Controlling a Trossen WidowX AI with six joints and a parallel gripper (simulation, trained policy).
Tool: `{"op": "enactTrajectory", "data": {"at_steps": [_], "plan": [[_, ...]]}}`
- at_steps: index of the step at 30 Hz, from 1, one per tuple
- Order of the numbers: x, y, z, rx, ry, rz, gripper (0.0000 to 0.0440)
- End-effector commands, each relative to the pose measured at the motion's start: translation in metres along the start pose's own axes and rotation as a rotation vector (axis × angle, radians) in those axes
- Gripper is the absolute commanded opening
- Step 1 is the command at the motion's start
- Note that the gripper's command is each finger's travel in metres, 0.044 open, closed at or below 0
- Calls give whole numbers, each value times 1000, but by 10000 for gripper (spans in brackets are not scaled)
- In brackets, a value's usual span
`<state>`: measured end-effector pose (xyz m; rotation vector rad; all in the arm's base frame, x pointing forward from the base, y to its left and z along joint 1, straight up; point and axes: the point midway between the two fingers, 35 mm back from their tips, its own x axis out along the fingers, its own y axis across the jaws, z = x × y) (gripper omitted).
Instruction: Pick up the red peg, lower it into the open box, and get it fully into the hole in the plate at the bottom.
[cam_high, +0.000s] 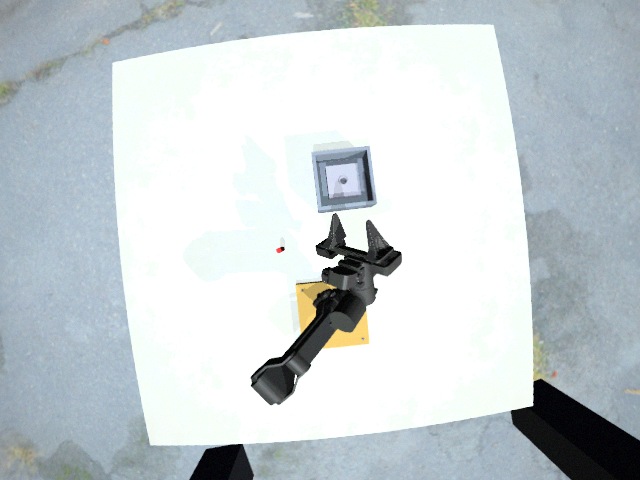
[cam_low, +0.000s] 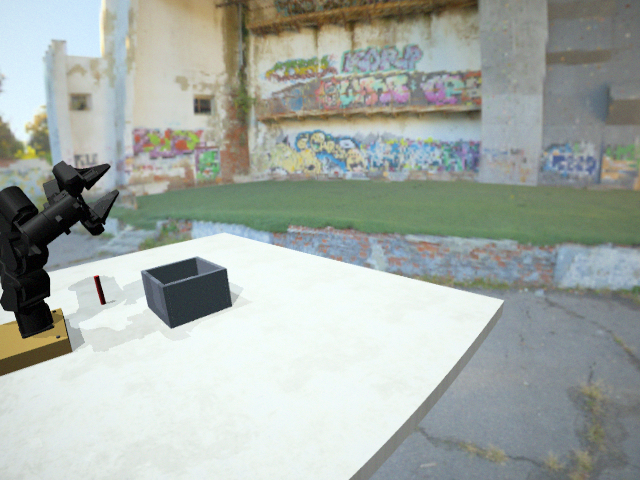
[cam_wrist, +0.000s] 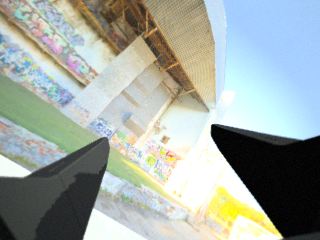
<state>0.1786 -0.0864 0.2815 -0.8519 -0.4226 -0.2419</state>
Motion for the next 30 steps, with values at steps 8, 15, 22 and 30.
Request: {"op": "enactTrajectory", "data": {"at_steps": [8,15,22,30], "plan": [[27,-10,12,204,-52,-28,440],[51,-7,10,442,-24,-18,440],[74,4,7,670,42,8,440],[96,27,6,910,162,54,439]]}}
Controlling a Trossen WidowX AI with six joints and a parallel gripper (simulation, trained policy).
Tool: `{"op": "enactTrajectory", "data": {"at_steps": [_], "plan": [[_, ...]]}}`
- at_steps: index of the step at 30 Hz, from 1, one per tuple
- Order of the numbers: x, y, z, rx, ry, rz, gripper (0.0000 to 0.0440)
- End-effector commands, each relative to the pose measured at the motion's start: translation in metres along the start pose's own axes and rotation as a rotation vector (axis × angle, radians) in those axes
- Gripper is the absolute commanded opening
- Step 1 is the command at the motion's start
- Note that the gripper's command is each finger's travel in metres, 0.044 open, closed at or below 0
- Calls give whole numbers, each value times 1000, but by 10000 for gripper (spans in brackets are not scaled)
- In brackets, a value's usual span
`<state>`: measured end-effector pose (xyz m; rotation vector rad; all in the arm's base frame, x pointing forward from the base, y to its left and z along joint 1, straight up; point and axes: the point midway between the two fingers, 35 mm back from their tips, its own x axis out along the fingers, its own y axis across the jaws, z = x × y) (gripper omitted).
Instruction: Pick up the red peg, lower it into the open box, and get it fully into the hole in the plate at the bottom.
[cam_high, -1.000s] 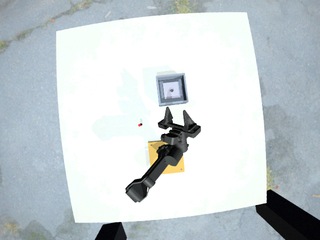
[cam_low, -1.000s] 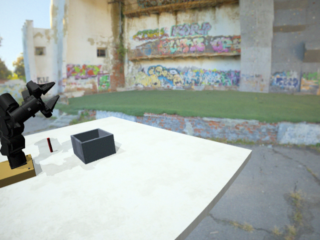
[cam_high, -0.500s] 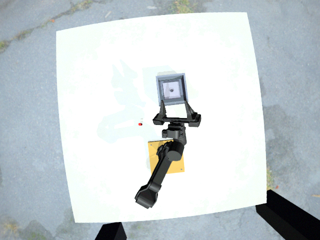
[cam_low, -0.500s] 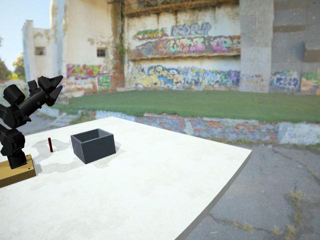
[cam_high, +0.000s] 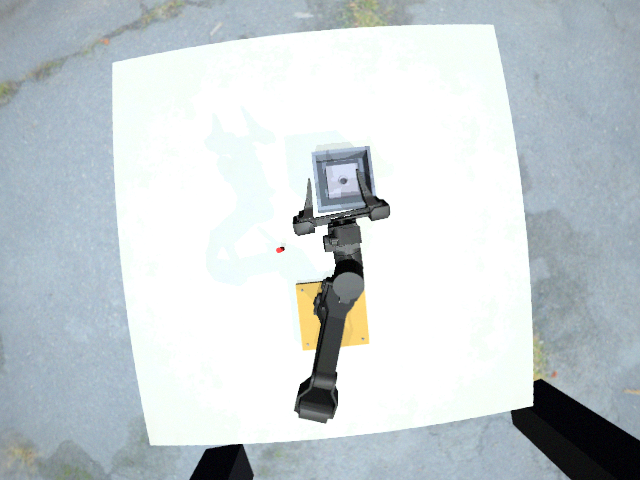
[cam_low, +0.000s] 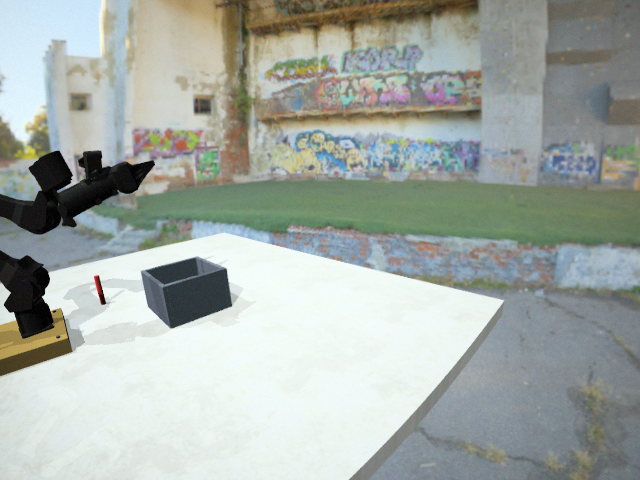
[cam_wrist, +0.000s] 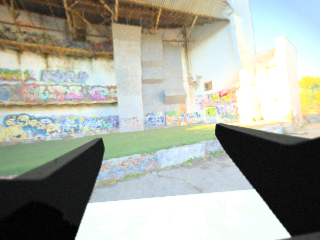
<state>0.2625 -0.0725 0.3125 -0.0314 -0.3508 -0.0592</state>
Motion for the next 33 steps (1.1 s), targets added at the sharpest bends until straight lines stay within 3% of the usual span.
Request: {"op": "enactTrajectory", "data": {"at_steps": [1,17,33], "plan": [[11,7,-8,109,64,-2,438],[29,62,-55,485,443,-26,434],[-13,122,-109,670,928,-150,433]]}}
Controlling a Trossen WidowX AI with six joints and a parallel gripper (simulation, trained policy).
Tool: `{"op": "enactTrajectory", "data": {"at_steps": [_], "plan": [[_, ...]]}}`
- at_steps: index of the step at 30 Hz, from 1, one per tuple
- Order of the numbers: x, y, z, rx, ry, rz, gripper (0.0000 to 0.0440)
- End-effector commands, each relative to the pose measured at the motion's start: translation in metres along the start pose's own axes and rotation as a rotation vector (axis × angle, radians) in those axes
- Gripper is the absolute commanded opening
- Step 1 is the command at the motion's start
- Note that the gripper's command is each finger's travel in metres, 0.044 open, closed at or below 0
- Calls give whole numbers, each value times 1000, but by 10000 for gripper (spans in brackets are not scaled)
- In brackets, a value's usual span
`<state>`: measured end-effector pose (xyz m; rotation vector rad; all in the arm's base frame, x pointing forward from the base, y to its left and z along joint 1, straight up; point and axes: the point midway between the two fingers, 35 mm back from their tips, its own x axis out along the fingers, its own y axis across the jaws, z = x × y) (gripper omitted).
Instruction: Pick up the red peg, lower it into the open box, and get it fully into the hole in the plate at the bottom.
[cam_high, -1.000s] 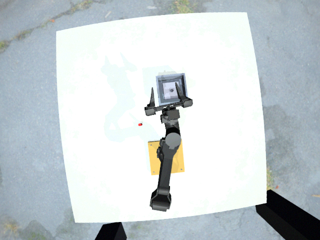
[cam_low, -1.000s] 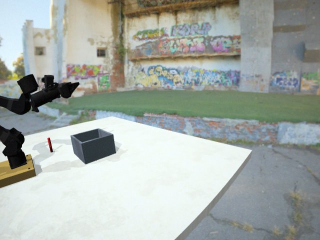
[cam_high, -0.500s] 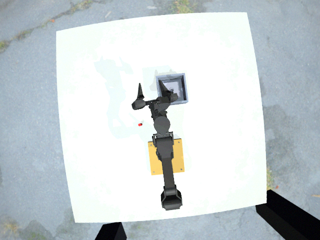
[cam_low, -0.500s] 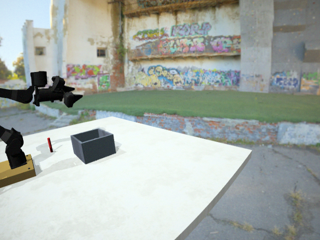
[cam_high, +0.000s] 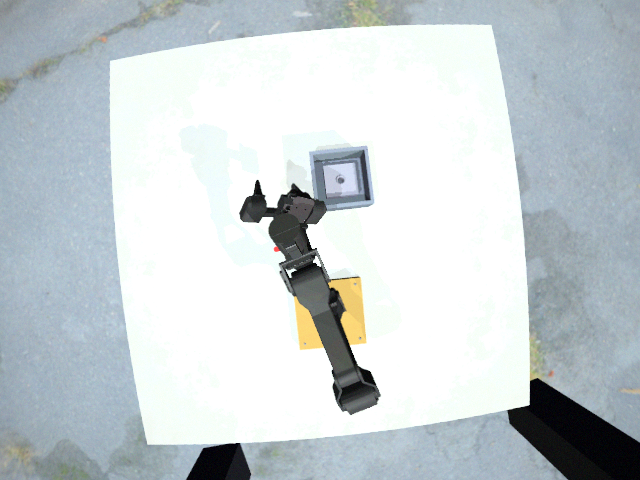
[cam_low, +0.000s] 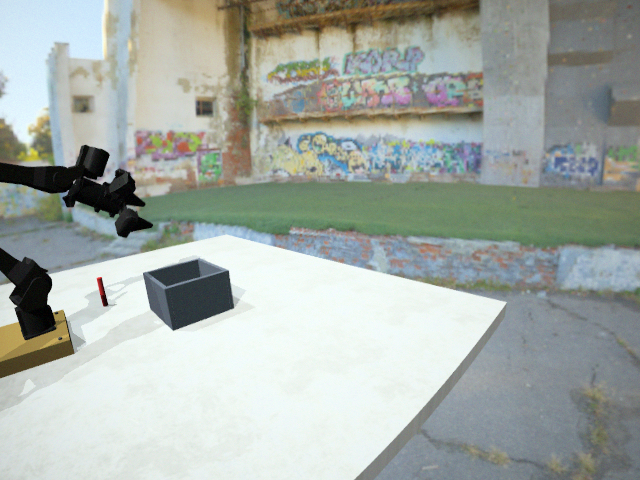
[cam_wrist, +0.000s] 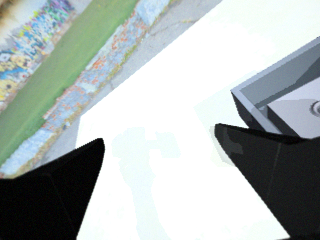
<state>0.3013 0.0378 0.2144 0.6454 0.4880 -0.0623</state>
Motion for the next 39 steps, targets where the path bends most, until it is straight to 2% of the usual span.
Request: {"op": "enactTrajectory", "data": {"at_steps": [1,11,19,27,39], "plan": [[1,-2,-21,43,93,-67,434],[-12,-16,-80,130,332,-287,440],[-28,-33,-119,189,466,-498,440],[-32,-46,-144,235,516,-636,440],[-22,-69,-178,284,528,-721,440]]}}
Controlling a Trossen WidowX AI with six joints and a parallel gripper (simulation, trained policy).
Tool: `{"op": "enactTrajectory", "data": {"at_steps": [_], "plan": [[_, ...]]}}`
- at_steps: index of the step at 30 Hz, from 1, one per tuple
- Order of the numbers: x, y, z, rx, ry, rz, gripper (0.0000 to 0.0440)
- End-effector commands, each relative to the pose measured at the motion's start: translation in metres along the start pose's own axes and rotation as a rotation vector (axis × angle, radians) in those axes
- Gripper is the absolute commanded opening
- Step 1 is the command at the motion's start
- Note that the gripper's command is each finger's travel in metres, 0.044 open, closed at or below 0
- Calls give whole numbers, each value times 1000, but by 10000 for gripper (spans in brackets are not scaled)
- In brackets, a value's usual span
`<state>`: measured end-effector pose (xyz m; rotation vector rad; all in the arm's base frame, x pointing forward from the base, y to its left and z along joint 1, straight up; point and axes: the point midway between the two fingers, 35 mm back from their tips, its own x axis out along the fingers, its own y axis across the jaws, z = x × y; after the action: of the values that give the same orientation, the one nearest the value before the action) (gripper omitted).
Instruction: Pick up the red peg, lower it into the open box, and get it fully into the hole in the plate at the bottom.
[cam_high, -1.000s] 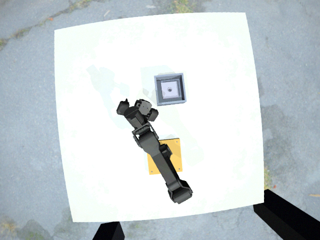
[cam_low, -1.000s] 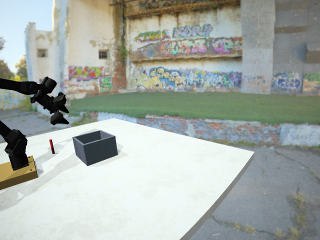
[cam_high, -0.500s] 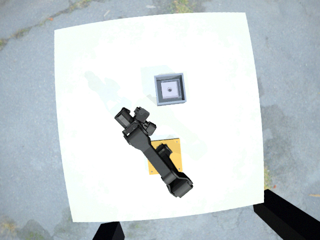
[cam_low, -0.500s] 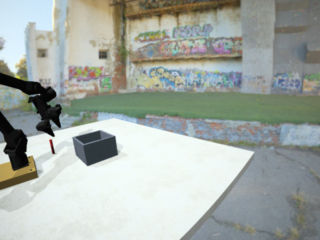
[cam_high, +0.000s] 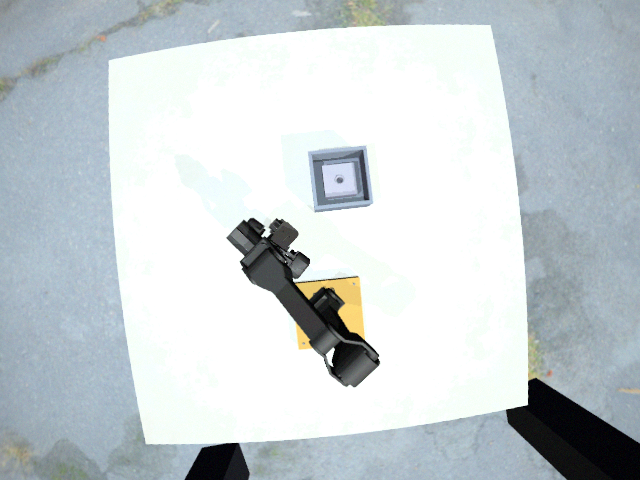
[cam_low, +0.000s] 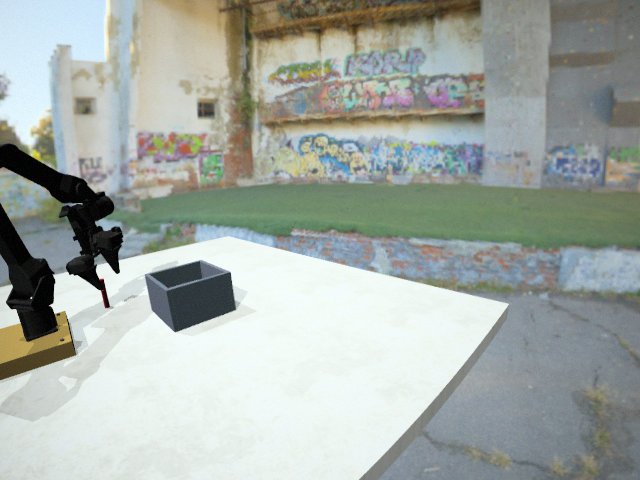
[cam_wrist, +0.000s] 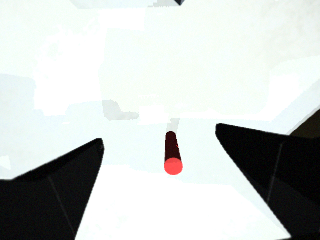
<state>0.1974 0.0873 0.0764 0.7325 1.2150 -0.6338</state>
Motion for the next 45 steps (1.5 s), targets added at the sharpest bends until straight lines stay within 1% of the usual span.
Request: {"op": "enactTrajectory", "data": {"at_steps": [1,6,8,12,24,25,32,45], "plan": [[16,-6,-5,24,3,-25,440],[33,-9,-11,52,9,-24,438],[38,-11,-13,63,12,-26,416],[45,-15,-18,86,30,-43,323],[46,-15,-21,102,113,-70,9],[46,-15,-21,103,119,-73,0],[29,-8,-2,46,42,-39,0],[-17,3,42,-43,-86,-14,0]]}}
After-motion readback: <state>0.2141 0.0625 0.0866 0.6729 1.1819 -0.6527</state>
